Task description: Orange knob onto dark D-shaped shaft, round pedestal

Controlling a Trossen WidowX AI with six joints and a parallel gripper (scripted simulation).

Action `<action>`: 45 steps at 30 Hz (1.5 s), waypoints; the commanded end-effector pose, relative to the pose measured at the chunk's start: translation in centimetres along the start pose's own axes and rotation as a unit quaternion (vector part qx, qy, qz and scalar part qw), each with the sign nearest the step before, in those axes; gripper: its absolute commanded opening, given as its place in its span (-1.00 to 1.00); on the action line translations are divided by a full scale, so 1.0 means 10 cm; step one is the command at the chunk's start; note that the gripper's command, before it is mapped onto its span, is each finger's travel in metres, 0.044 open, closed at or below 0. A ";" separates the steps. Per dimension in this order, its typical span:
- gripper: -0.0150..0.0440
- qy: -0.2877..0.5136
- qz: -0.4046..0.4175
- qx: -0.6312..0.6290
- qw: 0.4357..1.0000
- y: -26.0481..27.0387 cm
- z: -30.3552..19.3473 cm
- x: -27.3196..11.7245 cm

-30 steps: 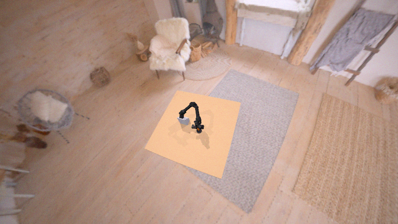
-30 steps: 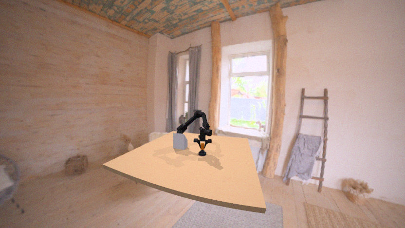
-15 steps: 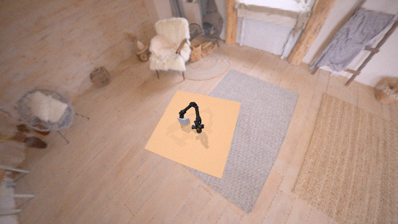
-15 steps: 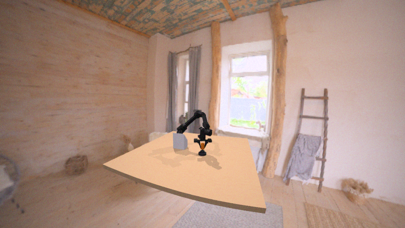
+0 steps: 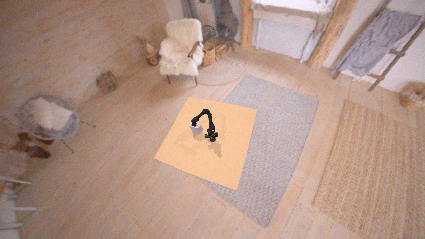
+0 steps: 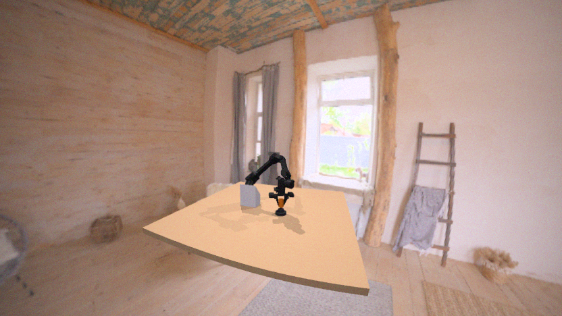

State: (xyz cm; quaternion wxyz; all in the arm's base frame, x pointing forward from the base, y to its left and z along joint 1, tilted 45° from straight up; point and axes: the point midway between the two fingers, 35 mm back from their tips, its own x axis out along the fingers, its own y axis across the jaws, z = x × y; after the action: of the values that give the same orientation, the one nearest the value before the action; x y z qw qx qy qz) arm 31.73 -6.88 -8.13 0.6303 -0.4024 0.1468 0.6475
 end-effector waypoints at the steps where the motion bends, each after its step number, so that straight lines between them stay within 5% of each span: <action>1: -0.49 0.001 -0.001 -0.003 1.000 0.00 0.01 -0.01; 32: -0.49 0.001 -0.001 -0.003 1.000 0.00 0.00 -0.03; 45: -0.49 0.001 -0.001 -0.108 0.994 -0.01 -0.02 -0.01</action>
State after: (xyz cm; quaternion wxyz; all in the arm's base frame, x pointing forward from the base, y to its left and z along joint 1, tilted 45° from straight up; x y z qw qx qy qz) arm 31.73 -6.97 -8.03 0.5898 -0.4592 0.0844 0.6589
